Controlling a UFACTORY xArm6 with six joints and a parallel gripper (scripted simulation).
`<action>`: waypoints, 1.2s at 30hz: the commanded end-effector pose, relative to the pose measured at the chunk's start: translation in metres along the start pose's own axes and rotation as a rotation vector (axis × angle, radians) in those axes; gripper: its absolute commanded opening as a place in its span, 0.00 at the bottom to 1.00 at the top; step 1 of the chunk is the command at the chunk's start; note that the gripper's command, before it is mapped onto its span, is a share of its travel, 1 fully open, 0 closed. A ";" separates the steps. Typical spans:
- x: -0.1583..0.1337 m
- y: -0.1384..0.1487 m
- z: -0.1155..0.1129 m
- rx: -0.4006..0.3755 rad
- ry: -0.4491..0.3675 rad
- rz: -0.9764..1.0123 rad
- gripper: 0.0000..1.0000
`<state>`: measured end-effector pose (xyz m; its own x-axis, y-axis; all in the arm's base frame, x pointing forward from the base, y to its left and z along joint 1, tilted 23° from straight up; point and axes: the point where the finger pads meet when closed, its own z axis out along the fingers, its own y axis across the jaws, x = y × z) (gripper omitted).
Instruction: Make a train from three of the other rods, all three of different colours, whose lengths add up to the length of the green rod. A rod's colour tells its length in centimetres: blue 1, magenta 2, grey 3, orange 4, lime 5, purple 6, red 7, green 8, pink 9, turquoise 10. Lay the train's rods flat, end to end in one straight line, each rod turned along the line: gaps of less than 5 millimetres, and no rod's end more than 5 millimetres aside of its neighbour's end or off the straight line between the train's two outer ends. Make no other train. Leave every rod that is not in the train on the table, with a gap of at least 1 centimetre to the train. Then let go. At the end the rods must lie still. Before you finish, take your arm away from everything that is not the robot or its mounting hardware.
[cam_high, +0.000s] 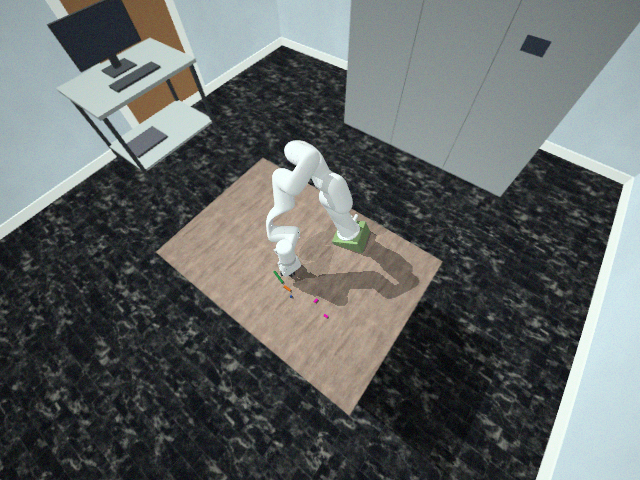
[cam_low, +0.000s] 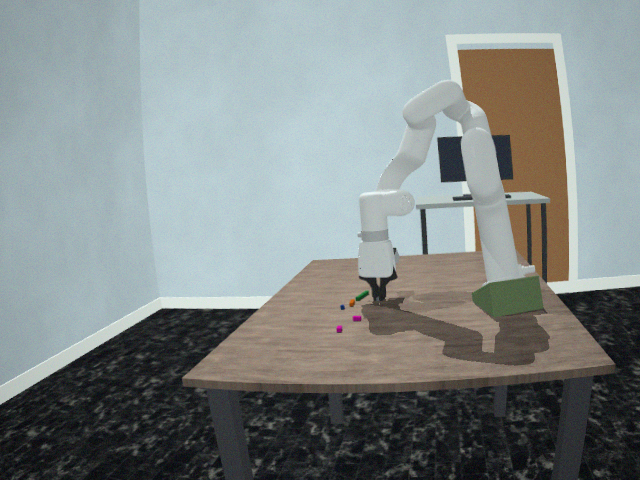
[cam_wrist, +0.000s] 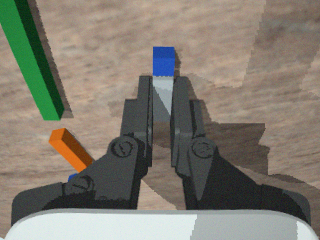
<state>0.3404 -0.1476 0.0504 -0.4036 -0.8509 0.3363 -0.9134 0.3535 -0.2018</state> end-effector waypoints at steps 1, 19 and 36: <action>0.000 -0.001 -0.001 0.003 -0.001 0.000 0.04; 0.000 -0.001 -0.001 0.003 -0.001 0.000 0.24; 0.000 -0.001 -0.016 0.003 -0.001 0.000 0.24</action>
<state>0.3399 -0.1448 0.0567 -0.4035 -0.8508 0.3365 -0.9134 0.3535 -0.2017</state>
